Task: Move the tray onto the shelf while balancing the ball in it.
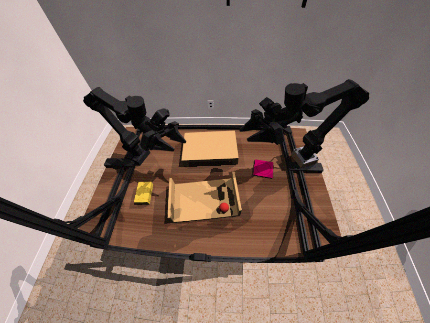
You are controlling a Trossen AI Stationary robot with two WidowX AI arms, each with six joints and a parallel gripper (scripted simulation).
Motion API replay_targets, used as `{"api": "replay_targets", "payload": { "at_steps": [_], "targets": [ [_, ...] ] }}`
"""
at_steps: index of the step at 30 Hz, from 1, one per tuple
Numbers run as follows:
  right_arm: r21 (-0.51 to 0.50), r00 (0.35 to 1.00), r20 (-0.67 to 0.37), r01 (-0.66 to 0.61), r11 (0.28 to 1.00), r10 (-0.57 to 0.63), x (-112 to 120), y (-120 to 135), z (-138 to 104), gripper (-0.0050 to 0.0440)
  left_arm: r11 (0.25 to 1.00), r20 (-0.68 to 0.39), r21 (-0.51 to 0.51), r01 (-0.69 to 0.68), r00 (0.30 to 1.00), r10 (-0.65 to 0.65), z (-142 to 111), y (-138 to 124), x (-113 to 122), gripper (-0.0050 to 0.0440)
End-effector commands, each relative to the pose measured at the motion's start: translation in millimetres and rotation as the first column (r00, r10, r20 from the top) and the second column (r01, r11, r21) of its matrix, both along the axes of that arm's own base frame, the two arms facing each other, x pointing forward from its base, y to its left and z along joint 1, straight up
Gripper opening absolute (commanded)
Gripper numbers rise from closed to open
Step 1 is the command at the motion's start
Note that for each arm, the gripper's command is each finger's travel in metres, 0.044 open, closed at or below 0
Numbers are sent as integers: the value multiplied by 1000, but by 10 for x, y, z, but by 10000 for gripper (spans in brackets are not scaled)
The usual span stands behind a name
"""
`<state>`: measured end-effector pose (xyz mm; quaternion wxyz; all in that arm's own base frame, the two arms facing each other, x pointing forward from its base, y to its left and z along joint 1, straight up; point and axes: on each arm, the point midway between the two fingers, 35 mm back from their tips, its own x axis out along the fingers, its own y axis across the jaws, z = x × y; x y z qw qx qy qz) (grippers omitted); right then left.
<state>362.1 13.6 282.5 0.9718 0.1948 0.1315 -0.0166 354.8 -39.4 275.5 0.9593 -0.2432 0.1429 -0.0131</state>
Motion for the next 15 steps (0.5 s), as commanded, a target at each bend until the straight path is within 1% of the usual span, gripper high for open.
{"api": "replay_targets", "payload": {
  "at_steps": [1, 5, 8, 10, 12, 13, 15],
  "targets": [
    [160, 985, -170, 53, 986, -26, 238, 81, -193, 400, 982, -183, -181, -45, 983, 11, -176, -181, 173, 400],
    [280, 951, -305, 141, 950, -52, 404, 157, -381, 400, 933, -341, -326, -152, 940, 34, -370, -330, 257, 400],
    [344, 912, -405, 223, 912, -70, 500, 212, -537, 400, 877, -456, -404, -259, 888, 52, -518, -434, 293, 400],
    [375, 878, -471, 285, 882, -83, 556, 249, -646, 400, 833, -531, -438, -338, 845, 64, -618, -504, 307, 400],
    [375, 878, -471, 285, 882, -83, 556, 249, -646, 400, 833, -531, -438, -338, 845, 64, -618, -504, 307, 400],
    [379, 848, -523, 326, 866, -91, 547, 264, -737, 400, 813, -578, -439, -384, 813, 72, -692, -533, 289, 400],
    [409, 785, -609, 431, 804, -111, 645, 328, -893, 400, 736, -675, -451, -504, 733, 88, -832, -650, 312, 400]
  ]
}}
